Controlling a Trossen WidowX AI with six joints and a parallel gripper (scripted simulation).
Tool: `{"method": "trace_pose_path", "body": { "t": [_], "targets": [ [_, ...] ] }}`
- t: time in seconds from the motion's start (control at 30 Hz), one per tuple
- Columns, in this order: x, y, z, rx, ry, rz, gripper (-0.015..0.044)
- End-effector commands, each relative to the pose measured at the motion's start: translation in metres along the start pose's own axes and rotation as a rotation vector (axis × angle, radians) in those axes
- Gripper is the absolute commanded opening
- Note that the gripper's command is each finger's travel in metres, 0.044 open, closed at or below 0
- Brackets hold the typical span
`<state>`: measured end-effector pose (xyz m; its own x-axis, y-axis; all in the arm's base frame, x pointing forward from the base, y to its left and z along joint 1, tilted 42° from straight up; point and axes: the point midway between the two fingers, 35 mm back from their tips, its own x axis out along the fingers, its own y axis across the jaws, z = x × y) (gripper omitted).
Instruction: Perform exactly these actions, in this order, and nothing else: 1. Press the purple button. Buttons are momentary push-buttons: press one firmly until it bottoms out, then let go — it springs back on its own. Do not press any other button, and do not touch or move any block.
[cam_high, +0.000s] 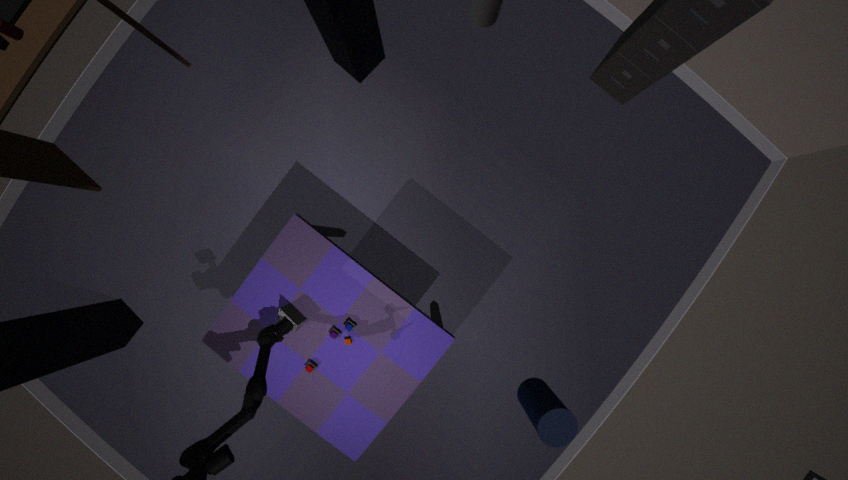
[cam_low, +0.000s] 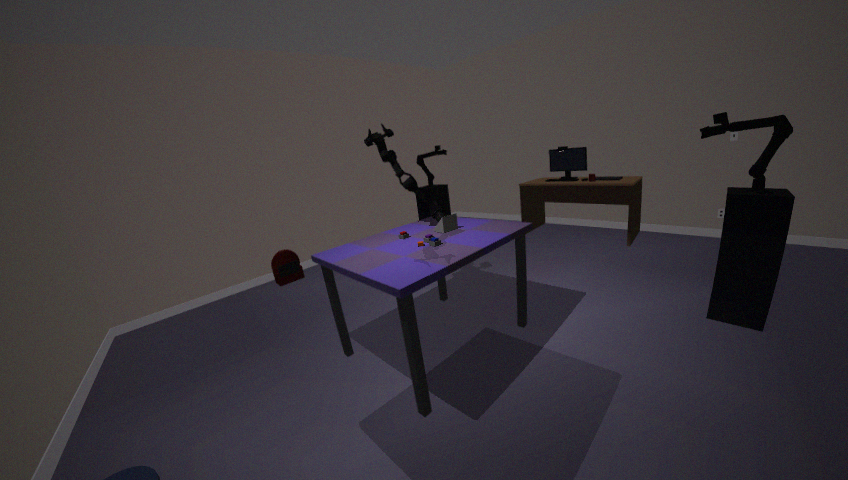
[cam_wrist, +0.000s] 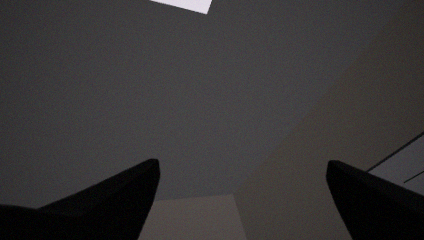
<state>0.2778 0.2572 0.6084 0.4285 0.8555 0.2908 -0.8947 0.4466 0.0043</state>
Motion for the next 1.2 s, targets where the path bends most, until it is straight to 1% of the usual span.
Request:
{"method": "trace_pose_path", "body": {
  "t": [0.0, 0.07, 0.13, 0.23, 0.33, 0.47, 0.63, 0.77, 0.9, 1.03, 1.17],
  "targets": [
    [-0.001, 0.002, 0.003, 0.008, -0.009, 0.001, 0.04],
    [-0.008, 0.022, 0.025, 0.068, -0.082, 0.03, 0.04],
    [-0.02, 0.064, 0.056, 0.138, -0.178, 0.14, 0.04],
    [-0.033, 0.094, 0.08, 0.196, -0.247, 0.229, 0.04],
    [-0.056, 0.13, 0.11, 0.276, -0.334, 0.351, 0.04],
    [-0.106, 0.175, 0.155, 0.412, -0.458, 0.553, 0.04],
    [-0.188, 0.209, 0.206, 0.6, -0.6, 0.834, 0.04],
    [-0.261, 0.213, 0.239, 0.75, -0.696, 1.067, 0.04],
    [-0.336, 0.196, 0.262, 0.898, -0.782, 1.311, 0.04],
    [-0.408, 0.16, 0.273, 1.038, -0.86, 1.564, 0.04],
    [-0.471, 0.106, 0.272, 1.164, -0.933, 1.826, 0.04]
  ]
}}
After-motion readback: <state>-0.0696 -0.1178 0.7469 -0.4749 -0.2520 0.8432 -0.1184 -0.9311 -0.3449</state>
